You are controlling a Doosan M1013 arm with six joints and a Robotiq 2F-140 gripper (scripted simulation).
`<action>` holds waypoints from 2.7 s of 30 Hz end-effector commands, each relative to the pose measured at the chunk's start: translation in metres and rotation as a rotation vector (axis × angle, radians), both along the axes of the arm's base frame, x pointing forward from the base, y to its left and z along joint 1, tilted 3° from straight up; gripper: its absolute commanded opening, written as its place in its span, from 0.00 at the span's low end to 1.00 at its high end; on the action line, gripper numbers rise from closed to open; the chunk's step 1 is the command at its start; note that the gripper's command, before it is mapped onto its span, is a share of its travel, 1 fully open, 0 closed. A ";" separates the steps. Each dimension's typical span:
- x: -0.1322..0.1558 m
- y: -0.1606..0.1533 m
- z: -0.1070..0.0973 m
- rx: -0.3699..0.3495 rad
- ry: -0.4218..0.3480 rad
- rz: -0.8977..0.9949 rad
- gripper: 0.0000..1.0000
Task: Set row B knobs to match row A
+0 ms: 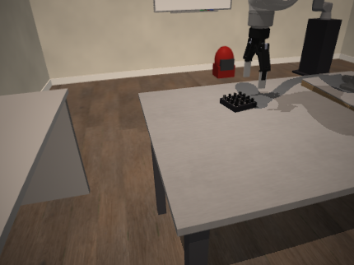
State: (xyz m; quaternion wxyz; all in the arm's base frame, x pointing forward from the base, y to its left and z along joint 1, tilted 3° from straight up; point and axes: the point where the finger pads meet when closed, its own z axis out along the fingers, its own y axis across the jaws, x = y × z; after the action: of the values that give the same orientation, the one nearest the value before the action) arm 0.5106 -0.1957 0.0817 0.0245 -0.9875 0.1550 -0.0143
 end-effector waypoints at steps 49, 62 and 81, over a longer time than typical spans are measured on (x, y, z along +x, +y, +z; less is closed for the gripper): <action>-0.004 0.000 0.000 0.000 0.001 -0.001 1.00; -0.027 0.001 -0.001 0.000 0.001 -0.001 1.00; -0.052 0.002 -0.002 0.000 0.001 -0.001 1.00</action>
State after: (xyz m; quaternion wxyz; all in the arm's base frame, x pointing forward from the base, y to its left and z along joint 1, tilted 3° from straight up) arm 0.4590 -0.1942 0.0799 0.0244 -0.9875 0.1554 -0.0135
